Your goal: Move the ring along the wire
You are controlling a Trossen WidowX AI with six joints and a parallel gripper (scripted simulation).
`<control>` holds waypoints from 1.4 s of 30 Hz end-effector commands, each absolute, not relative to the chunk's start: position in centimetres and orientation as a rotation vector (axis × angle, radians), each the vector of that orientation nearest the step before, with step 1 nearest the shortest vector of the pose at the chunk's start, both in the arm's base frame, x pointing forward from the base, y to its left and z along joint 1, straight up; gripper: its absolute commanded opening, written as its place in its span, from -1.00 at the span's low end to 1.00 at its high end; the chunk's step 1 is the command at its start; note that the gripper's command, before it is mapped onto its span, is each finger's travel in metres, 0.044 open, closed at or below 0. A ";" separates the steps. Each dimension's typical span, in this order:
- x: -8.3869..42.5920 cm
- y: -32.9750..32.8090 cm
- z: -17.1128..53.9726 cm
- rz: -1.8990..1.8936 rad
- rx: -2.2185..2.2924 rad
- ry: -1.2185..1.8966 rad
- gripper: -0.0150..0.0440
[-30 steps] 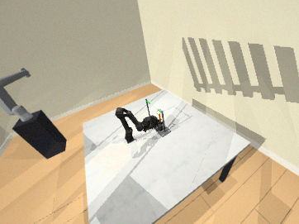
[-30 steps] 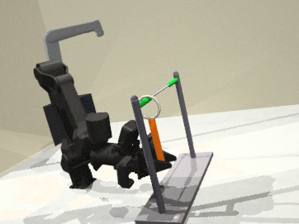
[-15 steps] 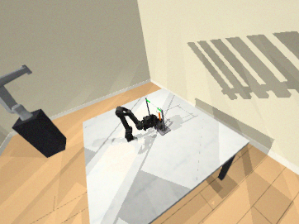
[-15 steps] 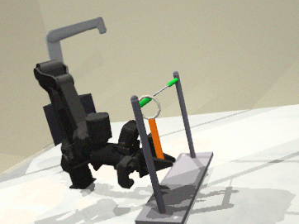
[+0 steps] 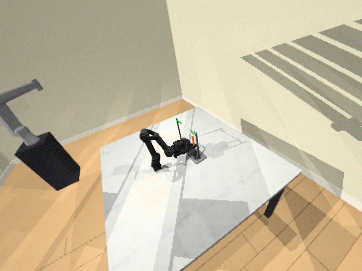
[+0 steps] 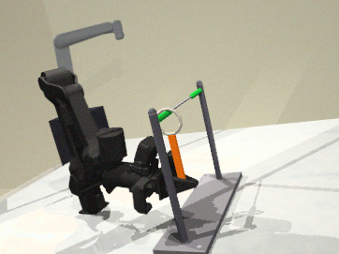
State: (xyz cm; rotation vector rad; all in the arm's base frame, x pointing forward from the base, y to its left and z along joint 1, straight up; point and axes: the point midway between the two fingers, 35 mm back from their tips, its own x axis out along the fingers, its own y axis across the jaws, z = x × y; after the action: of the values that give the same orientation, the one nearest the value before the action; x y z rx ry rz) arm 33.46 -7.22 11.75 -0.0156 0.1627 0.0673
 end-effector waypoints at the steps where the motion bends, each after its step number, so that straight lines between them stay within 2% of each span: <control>1: 33.5 -7.2 11.8 0.067 -0.016 0.163 -1.00; 42: 33.5 -7.0 13.4 0.057 -0.016 0.162 -1.00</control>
State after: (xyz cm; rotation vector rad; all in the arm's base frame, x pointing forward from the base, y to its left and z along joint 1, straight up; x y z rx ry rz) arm 33.48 -7.24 13.37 -0.0179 0.1627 0.0582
